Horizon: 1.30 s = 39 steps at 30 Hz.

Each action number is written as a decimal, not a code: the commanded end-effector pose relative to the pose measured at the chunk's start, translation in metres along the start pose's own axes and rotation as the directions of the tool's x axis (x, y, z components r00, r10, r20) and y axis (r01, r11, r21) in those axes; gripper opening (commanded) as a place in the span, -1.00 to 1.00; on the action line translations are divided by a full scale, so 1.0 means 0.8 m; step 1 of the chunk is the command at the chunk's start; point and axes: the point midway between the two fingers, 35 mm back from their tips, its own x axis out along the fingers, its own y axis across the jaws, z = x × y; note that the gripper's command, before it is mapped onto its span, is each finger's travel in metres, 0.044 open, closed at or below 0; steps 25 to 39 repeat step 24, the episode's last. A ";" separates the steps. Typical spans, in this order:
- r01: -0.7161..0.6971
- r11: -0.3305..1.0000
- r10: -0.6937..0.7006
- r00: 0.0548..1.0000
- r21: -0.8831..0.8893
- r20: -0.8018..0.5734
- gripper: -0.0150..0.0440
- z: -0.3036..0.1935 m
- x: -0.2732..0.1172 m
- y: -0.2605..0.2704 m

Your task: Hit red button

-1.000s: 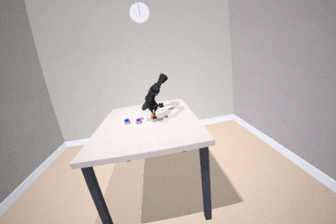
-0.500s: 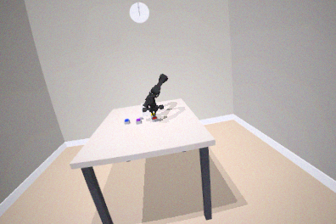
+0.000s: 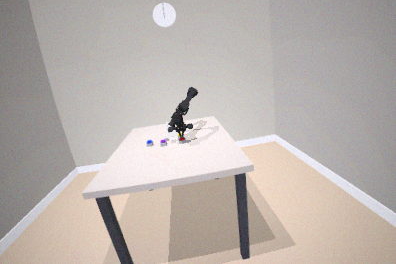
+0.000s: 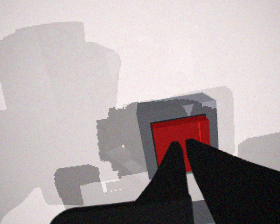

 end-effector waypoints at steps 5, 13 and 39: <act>-0.002 1.000 0.002 1.000 0.008 -0.008 -0.42 -0.001 -0.035 -0.001; 0.005 1.000 -0.005 1.000 0.017 -0.003 0.02 -0.006 -0.066 0.048; -0.005 1.000 0.005 1.000 0.010 -0.010 0.86 -0.045 -0.116 0.142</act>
